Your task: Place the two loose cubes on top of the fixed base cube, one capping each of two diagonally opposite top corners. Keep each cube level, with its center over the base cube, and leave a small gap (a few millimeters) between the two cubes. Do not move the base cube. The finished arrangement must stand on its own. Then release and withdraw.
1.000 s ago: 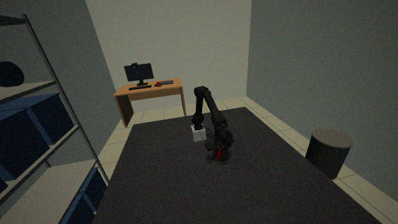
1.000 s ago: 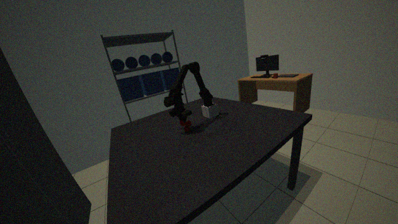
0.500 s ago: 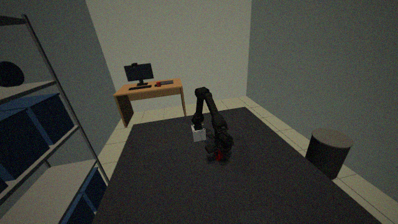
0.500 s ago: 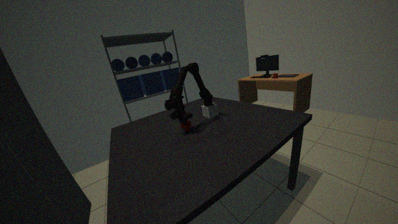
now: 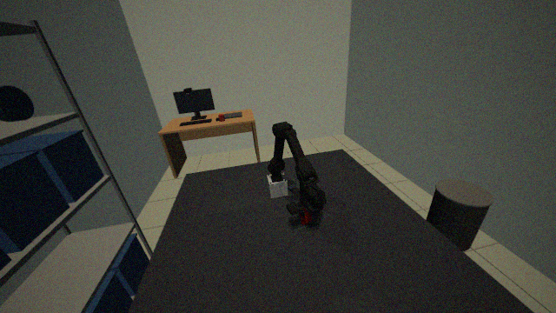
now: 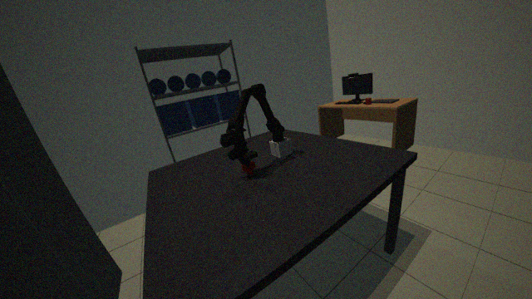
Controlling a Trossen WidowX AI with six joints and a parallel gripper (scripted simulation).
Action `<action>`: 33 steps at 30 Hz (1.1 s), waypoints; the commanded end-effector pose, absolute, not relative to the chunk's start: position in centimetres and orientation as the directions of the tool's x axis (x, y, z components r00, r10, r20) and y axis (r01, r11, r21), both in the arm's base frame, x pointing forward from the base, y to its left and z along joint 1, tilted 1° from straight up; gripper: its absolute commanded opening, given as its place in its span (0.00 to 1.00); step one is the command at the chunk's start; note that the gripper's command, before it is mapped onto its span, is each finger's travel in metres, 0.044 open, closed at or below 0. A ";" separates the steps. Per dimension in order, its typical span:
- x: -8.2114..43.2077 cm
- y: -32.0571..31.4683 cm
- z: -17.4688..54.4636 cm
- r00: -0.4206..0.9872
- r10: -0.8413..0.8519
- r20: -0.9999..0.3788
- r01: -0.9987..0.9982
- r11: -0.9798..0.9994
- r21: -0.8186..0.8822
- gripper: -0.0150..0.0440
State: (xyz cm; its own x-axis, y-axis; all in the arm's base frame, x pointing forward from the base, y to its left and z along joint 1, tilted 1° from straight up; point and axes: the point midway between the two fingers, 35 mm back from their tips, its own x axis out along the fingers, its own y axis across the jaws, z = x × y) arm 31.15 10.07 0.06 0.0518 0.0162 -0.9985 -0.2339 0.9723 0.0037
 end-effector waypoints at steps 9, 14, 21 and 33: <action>31.2 10.0 0.0 0.053 0.014 -0.998 -0.237 0.972 0.001 0.60; 31.2 10.0 0.2 0.053 0.014 -0.999 -0.236 0.972 0.001 0.60; 31.1 10.1 1.2 0.052 0.016 -0.999 -0.234 0.972 0.004 0.60; 31.0 10.0 2.3 0.052 0.016 -0.999 -0.234 0.972 0.004 0.60</action>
State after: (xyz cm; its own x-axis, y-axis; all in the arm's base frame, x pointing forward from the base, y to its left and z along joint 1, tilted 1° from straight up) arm 30.88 9.98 1.56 0.0405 0.0124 -0.9991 -0.2339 0.9723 0.0026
